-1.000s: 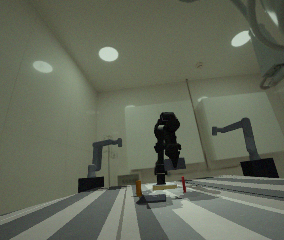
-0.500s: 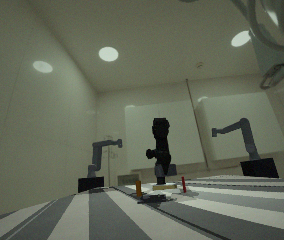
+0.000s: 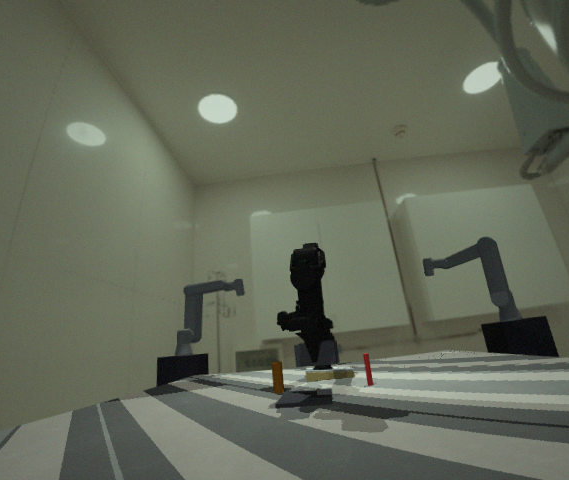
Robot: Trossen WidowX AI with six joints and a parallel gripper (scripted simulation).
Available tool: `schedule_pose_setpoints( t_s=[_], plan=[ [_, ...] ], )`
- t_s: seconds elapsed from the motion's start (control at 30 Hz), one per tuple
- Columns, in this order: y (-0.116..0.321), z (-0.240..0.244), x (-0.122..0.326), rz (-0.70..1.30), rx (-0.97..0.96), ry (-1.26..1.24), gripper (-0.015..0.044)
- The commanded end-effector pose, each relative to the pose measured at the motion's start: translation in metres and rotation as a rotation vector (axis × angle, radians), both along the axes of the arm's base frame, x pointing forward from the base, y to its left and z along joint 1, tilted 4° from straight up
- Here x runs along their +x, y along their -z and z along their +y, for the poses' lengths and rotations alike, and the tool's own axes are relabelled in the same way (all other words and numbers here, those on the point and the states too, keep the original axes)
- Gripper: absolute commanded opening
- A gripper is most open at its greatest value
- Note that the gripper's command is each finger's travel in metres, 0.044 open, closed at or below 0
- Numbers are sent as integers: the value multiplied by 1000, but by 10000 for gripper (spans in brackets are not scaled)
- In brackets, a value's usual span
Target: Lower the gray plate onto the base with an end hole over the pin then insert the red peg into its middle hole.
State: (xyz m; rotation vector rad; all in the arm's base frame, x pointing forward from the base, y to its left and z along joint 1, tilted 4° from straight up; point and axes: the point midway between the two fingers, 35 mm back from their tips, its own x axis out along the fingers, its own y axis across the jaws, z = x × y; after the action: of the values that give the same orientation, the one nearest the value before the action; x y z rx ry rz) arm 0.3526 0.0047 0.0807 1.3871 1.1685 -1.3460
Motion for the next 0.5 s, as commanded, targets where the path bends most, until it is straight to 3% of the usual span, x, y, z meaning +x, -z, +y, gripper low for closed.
schedule_pose_setpoints(
  t_s=[0.0, 0.47],
  plan=[
    [7, -11, -5, 2, -6, 38, 0],
    [23, -34, -16, 8, -9, 123, 0]
  ],
)
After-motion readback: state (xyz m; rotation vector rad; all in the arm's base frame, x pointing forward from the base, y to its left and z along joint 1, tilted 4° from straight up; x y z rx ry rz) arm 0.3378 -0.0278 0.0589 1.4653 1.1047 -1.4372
